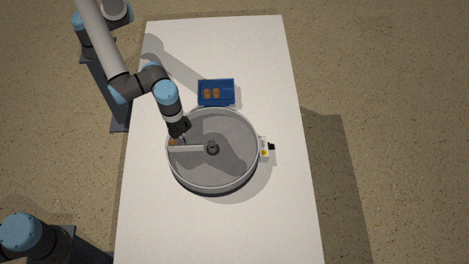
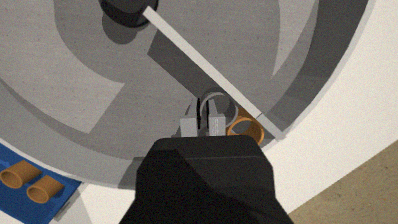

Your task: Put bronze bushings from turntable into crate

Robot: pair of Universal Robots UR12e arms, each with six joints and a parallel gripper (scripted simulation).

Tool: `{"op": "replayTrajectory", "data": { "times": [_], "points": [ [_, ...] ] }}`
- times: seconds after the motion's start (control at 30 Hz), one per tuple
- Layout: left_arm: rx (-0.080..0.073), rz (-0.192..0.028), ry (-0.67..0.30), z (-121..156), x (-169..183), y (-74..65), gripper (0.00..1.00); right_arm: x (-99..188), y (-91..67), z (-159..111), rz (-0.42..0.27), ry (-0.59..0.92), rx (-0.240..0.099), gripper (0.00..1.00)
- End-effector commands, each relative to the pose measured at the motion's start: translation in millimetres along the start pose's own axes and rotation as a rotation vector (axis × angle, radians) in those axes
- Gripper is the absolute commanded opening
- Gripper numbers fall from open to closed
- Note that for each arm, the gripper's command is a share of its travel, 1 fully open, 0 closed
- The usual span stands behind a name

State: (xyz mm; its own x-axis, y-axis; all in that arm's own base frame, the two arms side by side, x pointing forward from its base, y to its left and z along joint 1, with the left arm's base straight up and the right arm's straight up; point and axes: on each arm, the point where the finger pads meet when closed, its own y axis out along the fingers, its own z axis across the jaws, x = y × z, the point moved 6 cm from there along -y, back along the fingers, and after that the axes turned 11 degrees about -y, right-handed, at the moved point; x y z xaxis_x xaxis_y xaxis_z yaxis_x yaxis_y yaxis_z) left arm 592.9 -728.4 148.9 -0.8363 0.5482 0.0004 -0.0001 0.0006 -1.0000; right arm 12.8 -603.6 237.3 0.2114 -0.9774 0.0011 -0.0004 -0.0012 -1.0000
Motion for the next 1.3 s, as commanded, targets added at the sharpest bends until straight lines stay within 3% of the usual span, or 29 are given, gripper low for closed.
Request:
{"op": "replayTrajectory", "data": {
  "times": [0.0, 0.5, 0.7, 0.9, 0.97, 1.13, 1.27],
  "points": [
    [0.002, 0.002, 0.002, 2.7, 0.5, -1.6, 0.0, 0.4, 0.3, 0.6, 0.001, -0.001, 0.001, 1.0],
    [0.002, 0.003, 0.002, 2.9, 0.1, -4.8, 0.0, 0.4, 0.3, 0.6, 0.001, -0.001, 0.001, 1.0],
    [0.004, 0.006, 0.002, 3.6, -0.9, -22.9, 0.0, 0.4, 0.3, 0.6, 0.001, -0.001, 0.001, 1.0],
    [0.004, 0.006, 0.002, 3.6, -0.7, -51.1, 0.0, 0.4, 0.3, 0.6, 0.001, -0.001, 0.001, 1.0],
    [0.004, 0.006, 0.002, 3.6, -0.7, -51.1, 0.0, 0.4, 0.3, 0.6, 0.001, -0.001, 0.001, 1.0],
    [0.004, 0.006, 0.002, 3.4, -0.7, -71.6, 0.0, 0.4, 0.3, 0.6, 0.001, -0.001, 0.001, 1.0],
    [0.004, 0.006, 0.002, 3.3, -0.6, -80.0, 0.0, 0.4, 0.3, 0.6, 0.001, -0.001, 0.001, 1.0]
  ]
}}
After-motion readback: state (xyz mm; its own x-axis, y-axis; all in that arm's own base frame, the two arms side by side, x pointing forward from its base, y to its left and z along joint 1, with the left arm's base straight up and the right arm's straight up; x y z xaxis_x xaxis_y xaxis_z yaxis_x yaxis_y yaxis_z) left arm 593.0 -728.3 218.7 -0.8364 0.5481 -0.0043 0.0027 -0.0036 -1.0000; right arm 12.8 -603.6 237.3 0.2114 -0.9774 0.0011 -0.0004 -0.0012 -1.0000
